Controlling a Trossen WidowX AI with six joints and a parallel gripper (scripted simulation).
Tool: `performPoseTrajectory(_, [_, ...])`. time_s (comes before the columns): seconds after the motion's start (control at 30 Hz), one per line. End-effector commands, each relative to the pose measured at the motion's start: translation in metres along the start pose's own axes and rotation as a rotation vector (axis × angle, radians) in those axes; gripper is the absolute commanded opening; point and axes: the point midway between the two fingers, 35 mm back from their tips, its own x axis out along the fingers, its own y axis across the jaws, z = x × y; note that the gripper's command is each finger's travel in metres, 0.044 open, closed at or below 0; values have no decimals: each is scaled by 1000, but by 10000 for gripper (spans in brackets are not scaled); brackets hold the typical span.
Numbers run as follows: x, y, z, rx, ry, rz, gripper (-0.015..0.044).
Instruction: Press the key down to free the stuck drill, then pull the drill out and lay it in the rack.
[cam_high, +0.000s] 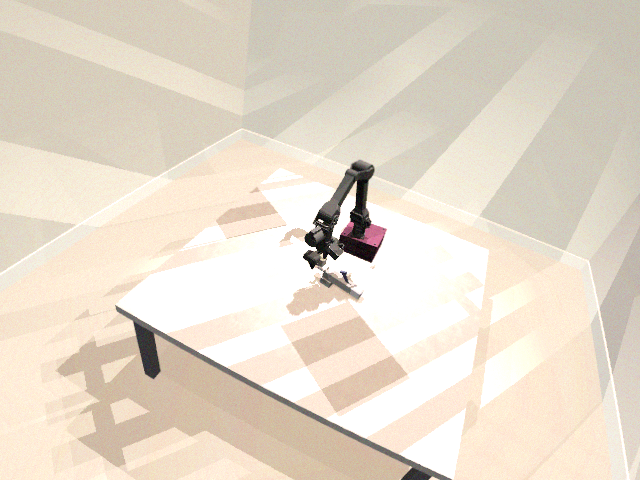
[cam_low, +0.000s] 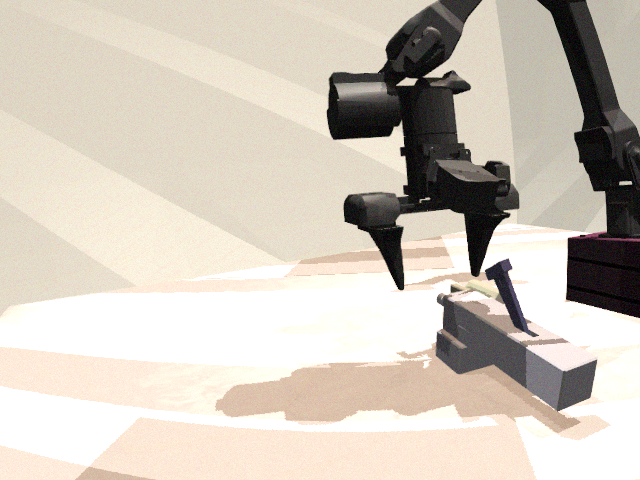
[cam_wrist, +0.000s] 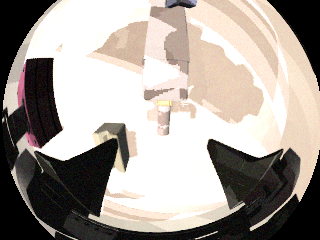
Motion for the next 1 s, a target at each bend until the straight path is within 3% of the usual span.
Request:
performPoseTrajectory(0.0, [1,0,-2,-14,3,-2,440])
performPoseTrajectory(0.97, [35,-1,8,-14,3,-2,440])
